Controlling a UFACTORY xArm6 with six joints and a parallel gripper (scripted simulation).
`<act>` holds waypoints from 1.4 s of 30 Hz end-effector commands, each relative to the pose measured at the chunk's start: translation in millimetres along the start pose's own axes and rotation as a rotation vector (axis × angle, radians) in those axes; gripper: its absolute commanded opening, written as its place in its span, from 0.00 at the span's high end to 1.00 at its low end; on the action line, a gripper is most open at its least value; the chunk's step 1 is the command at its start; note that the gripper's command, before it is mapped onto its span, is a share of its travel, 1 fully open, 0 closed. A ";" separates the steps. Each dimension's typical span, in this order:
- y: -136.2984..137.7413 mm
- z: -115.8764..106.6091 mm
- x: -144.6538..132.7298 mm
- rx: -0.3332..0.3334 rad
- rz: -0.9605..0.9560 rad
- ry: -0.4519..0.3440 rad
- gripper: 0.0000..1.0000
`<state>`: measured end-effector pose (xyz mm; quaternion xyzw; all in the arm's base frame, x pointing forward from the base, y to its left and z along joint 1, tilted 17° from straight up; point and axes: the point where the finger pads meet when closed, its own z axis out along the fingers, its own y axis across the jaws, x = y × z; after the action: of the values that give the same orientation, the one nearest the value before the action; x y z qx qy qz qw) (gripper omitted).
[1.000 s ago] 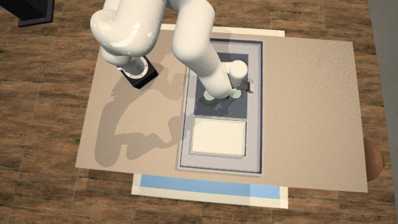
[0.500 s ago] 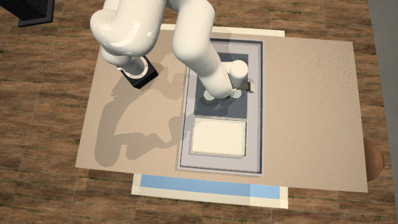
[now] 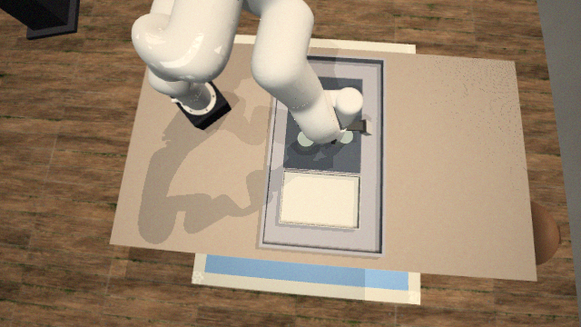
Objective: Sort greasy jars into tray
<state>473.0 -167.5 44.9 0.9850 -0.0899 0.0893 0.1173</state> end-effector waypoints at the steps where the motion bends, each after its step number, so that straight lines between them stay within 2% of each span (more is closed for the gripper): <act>1: 0.2 -1.8 2.3 0.000 0.000 0.004 1.00; 9: 0.2 -1.6 0.5 0.000 0.000 0.004 1.00; 19: 0.2 5.7 -23.8 0.000 0.000 0.004 1.00; 42: 0.2 5.7 -23.8 0.000 0.000 0.004 1.00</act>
<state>449.6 -165.2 33.4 0.9850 -0.0898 0.0896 0.1173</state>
